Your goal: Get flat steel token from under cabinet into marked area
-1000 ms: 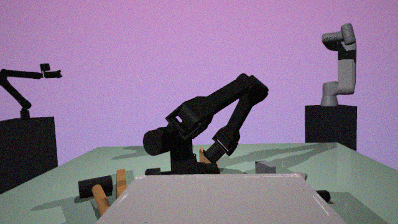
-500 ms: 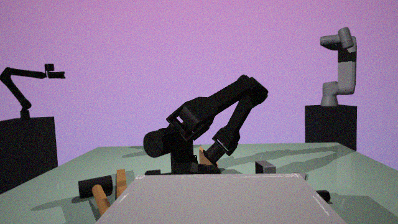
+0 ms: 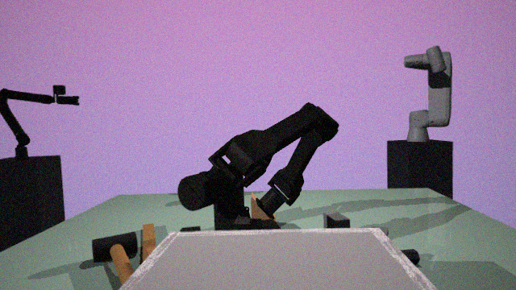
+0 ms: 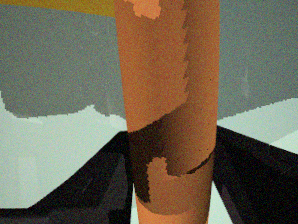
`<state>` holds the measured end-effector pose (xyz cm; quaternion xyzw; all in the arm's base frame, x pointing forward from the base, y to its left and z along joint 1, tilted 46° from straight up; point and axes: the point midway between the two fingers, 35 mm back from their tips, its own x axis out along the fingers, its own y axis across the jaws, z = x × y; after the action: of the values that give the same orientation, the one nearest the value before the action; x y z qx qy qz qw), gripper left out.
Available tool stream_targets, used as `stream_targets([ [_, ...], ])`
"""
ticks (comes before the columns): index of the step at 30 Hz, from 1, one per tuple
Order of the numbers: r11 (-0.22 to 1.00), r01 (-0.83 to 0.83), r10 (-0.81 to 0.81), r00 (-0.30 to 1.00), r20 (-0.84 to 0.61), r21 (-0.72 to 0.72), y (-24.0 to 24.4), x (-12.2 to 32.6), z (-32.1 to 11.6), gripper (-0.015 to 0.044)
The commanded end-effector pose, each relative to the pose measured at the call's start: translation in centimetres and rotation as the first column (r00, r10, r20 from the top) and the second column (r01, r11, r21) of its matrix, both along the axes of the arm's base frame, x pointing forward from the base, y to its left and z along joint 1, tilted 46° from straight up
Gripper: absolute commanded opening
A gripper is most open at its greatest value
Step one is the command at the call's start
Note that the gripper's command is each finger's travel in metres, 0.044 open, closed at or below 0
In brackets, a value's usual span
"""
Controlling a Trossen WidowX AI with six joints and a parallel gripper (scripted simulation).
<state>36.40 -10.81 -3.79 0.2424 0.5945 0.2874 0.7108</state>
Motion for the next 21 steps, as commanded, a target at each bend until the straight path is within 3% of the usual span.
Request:
stream_targets([
  [1,1.000,0.008,-0.008,1.000,-0.004,0.002,-0.2,0.3,-0.1,0.0000],
  [21,1.000,0.008,-0.008,1.000,-0.003,0.002,-0.3,2.1,0.2,0.0000],
])
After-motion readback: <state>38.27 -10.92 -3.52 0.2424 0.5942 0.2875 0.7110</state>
